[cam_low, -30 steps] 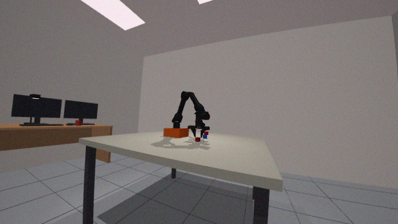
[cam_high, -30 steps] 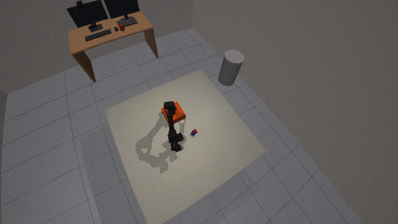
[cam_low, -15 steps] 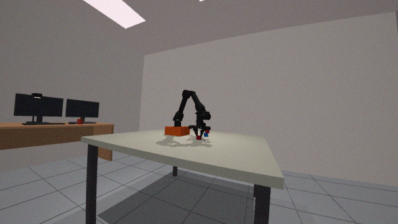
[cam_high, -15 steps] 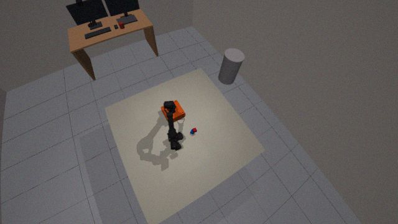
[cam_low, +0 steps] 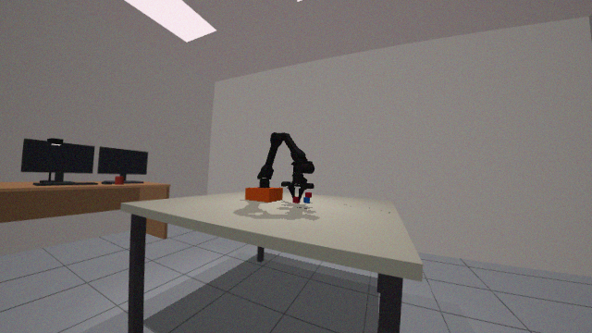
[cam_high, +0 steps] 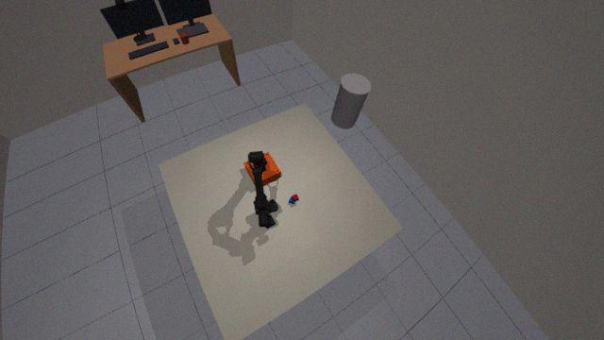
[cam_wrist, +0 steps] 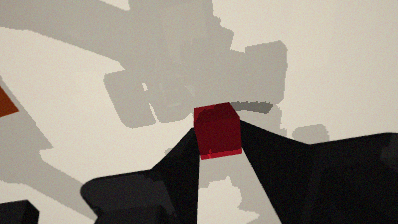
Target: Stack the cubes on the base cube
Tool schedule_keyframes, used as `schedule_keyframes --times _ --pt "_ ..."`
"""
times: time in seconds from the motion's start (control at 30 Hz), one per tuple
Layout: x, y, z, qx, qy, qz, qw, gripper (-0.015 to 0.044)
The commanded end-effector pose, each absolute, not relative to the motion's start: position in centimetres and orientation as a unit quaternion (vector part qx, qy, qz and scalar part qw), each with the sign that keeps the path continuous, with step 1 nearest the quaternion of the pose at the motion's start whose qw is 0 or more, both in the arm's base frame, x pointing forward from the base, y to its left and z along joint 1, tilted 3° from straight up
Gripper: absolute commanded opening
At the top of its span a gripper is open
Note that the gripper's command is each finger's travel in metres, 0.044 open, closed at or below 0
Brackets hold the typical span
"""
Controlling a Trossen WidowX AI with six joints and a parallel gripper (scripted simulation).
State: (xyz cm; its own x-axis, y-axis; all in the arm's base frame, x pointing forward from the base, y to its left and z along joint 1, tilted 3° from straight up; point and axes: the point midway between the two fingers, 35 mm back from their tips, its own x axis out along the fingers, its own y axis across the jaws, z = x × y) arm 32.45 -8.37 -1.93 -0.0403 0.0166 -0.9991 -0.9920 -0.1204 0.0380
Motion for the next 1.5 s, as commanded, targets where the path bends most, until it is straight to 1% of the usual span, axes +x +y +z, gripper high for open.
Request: schedule_keyframes --times 0.0,0.67,0.83,1.47 --pt "32.8 -8.5 -0.4 -0.520 0.473 0.540 0.463 0.0105" --pt "32.6 -8.5 6.0 -0.520 0.473 0.540 0.463 0.0105" --pt "32.6 -8.4 6.5 -0.520 0.473 0.540 0.463 0.0105" --pt "32.5 -2.4 6.3 -0.511 0.483 0.528 0.476 0.0105"
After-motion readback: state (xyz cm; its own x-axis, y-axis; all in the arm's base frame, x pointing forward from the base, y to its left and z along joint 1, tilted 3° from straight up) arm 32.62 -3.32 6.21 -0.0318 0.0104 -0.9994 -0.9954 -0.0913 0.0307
